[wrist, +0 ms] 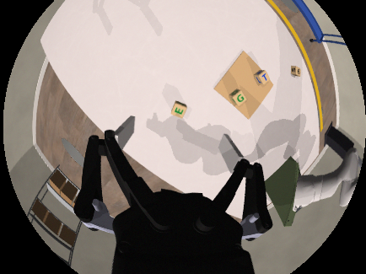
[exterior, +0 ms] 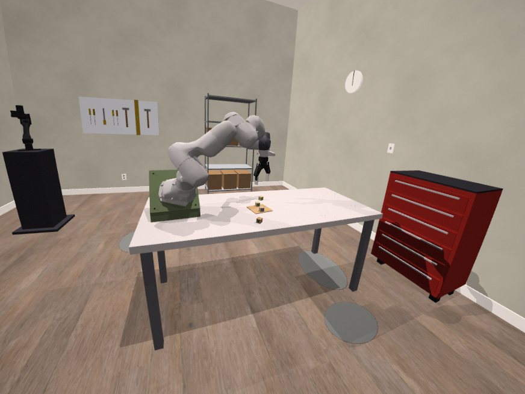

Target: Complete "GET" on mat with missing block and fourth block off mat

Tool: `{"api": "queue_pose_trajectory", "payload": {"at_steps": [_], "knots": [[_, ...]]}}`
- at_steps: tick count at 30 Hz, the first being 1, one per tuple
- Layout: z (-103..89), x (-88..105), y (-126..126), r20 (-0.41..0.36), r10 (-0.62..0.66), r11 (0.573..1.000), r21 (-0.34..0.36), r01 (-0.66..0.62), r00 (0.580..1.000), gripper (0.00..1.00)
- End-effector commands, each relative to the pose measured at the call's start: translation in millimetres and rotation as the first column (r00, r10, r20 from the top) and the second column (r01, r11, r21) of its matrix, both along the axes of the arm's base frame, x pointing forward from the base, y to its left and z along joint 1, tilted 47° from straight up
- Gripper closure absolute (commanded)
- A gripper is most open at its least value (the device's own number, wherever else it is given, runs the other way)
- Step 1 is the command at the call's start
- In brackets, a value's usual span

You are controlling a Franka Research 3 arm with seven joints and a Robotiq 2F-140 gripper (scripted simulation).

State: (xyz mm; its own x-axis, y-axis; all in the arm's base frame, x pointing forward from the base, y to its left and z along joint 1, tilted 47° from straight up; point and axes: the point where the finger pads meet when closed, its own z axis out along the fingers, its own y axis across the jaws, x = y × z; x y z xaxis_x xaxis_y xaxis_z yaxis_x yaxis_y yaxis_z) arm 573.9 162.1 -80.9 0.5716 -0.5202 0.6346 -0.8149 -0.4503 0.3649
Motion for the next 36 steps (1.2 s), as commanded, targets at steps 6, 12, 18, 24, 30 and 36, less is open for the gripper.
{"api": "queue_pose_trajectory", "payload": {"at_steps": [6,12,18,24,30,36], "knots": [[0.3,1.1,-2.6,-0.149,0.138,0.990,-0.017,-0.142,0.979,0.00],[-0.3,1.2,-3.2,-0.212,0.193,0.980,-0.014,-0.201,0.958,0.00],[-0.9,1.3,-3.9,-0.272,0.245,0.966,-0.008,-0.257,0.930,0.00],[-1.5,1.4,-4.5,-0.328,0.292,0.951,0.001,-0.309,0.898,0.00],[-2.1,1.5,-5.2,-0.386,0.340,0.931,0.014,-0.364,0.858,0.00],[-2.6,1.6,-5.8,-0.432,0.378,0.913,0.027,-0.407,0.819,0.00]]}}
